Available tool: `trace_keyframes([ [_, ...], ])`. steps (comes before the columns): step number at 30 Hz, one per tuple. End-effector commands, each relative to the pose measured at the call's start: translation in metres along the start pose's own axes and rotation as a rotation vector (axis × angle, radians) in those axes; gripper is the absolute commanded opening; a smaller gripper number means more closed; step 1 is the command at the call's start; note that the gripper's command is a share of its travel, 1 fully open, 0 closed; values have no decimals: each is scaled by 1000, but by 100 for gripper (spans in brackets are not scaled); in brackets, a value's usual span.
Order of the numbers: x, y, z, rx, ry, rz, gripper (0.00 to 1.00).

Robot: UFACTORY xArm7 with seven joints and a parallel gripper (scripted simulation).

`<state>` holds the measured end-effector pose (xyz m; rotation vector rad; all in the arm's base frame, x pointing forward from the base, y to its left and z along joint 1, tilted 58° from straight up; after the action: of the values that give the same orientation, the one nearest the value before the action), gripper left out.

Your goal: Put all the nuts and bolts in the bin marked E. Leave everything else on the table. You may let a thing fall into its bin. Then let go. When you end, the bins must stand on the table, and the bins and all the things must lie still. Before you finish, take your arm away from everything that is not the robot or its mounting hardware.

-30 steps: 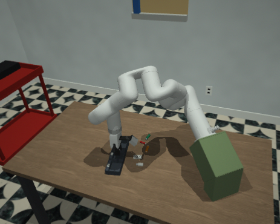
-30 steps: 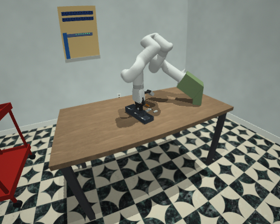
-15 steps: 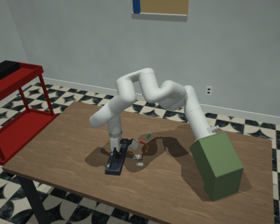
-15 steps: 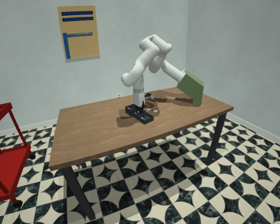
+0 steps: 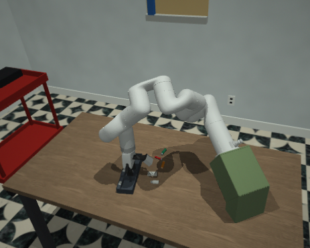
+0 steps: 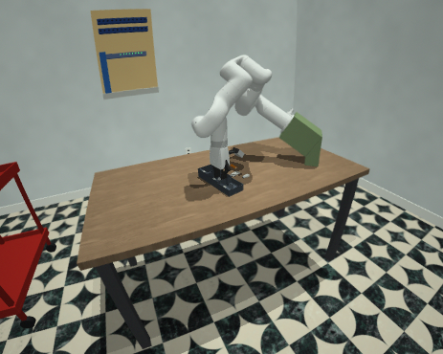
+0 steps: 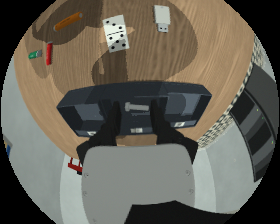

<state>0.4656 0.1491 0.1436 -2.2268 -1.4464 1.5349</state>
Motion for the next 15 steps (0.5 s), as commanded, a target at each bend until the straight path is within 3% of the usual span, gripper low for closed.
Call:
trace_keyframes([
  [1,0,-1,-1,-3,0,-1,53],
  [15,0,-3,-1,-3,0,-1,53],
])
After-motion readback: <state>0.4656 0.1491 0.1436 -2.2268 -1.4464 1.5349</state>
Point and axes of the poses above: the point where the finger pads meet when closed, its own y axis out along the fingers, its own x axis across the jaws, z = x × y, the point moved 3 cm from there along -y, back along the fingers, and after that the axes turned 6 degrees about y, right-handed, at the moved point
